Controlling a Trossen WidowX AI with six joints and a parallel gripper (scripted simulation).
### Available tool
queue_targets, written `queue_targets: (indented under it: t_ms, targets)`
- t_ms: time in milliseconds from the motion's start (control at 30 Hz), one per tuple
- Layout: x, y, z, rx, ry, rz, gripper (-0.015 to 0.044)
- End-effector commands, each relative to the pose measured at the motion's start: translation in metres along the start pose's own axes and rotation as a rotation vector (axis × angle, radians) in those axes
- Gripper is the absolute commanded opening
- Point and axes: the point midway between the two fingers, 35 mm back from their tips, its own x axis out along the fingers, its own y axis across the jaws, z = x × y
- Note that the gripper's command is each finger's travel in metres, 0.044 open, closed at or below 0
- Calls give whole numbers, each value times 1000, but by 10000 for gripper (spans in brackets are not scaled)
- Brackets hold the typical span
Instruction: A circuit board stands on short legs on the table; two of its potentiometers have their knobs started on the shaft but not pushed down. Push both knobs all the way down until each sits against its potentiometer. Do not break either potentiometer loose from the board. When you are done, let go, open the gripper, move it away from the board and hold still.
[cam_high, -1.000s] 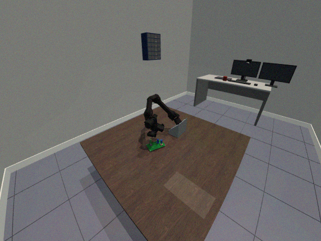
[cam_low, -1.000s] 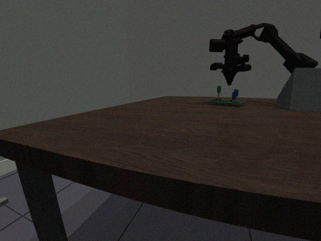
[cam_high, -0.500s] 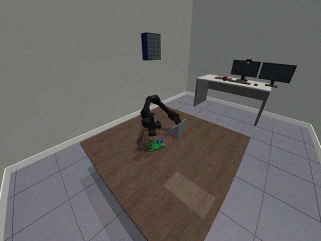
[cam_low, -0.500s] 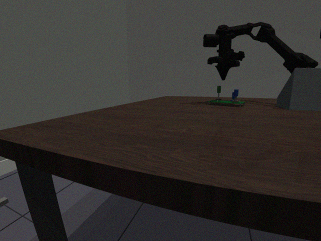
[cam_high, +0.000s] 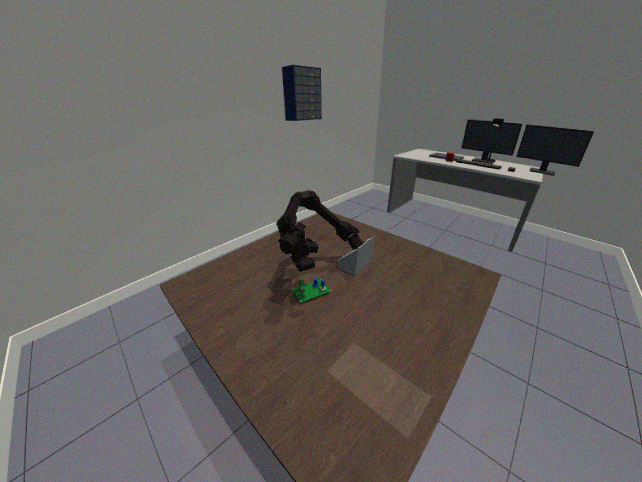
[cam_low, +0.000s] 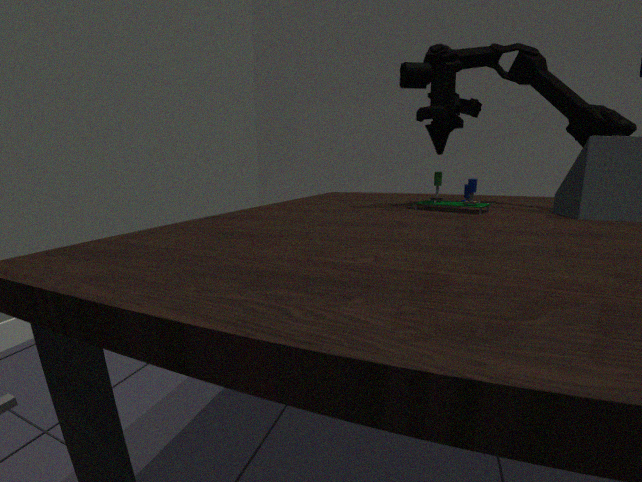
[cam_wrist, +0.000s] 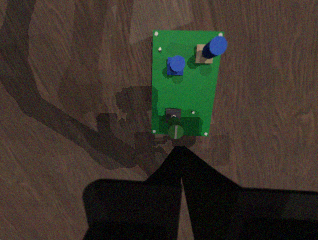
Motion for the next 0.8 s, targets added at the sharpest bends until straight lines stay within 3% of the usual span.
queue_targets:
  t_ms: [0, 767]
  targets:
    - [16, 0, -2, -11, 2, 4, 0]
    - [40, 1, -2, -10, 3, 5, 0]
